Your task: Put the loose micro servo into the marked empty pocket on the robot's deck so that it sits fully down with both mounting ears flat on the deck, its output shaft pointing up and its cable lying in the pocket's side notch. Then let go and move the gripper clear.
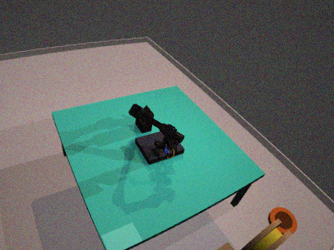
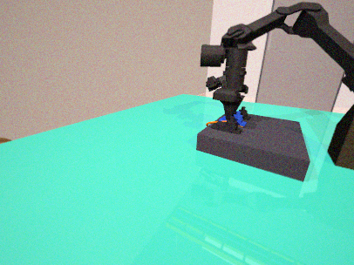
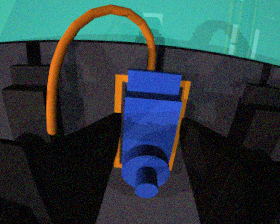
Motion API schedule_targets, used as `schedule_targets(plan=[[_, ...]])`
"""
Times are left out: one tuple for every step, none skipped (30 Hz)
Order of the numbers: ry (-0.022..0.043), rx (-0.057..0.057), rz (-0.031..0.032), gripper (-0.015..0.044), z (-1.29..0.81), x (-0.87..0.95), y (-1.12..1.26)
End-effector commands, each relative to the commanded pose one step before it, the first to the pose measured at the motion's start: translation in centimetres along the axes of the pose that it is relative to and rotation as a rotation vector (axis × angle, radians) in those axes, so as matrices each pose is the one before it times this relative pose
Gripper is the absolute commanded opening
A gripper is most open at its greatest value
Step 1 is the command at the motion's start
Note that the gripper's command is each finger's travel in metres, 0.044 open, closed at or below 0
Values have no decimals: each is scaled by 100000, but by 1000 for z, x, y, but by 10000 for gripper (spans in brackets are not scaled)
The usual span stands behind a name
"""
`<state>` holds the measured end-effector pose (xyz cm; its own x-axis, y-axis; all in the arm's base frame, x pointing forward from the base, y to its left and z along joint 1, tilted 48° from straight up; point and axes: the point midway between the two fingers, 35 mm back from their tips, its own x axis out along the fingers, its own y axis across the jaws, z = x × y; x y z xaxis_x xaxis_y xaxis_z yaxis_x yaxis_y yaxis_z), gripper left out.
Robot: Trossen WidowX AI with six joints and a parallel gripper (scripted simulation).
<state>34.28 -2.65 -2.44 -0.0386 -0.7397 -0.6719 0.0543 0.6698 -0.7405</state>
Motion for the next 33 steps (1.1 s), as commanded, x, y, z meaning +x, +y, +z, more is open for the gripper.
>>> schedule_targets(plan=[[-1327, 601, 944, 187, -12, -2767, 1], [8, -3, -7, 187, -131, -234, -26], [4, -2, -1, 187, -100, -78, 43], [0, 0, 3, 187, -12, 0, 86], [-1, 1, 3, 187, 2, 0, 84], [-1, 1, 3, 187, 15, 0, 74], [-1, 1, 2, 187, 16, 0, 60], [-1, 1, 1, 187, 10, 0, 37], [-41, -954, -530, 214, -233, 180, 70], [-31, -11, 196, 240, -403, -373, 65], [-34, -12, 263, 266, -604, -536, 86], [-23, -9, 309, 293, -837, -701, 96], [5, 2, 314, 319, -1109, -860, 88], [40, 22, 223, 345, -1178, -835, 46], [72, 48, 118, 371, -1264, -815, -3], [101, 83, -7, 398, -1362, -791, -63], [121, 126, -154, 424, -1435, -743, -133], [103, 137, -238, 440, -1183, -547, -161], [62, 101, -197, 440, -732, -309, -123], [20, 37, -75, 440, -246, -99, -46], [0, 0, 0, 440, 0, 0, 0], [0, 0, 0, 440, 0, 0, 0], [0, 0, 0, 440, 0, 0, 0], [0, 0, 0, 440, 0, 0, 0], [0, 0, 0, 440, 0, 0, 0], [-15, -44, -13, 440, 20, -187, 12], [-41, -86, -14, 440, 37, -400, 28], [-46, -146, -41, 440, 40, -518, 27], [-59, -187, -67, 440, 38, -680, 27], [-62, -172, -137, 440, 28, -882, 17], [-58, -141, -131, 440, 2, -779, 3], [-42, -113, -133, 440, -14, -621, -8], [-28, -72, -94, 440, -16, -407, -10]])
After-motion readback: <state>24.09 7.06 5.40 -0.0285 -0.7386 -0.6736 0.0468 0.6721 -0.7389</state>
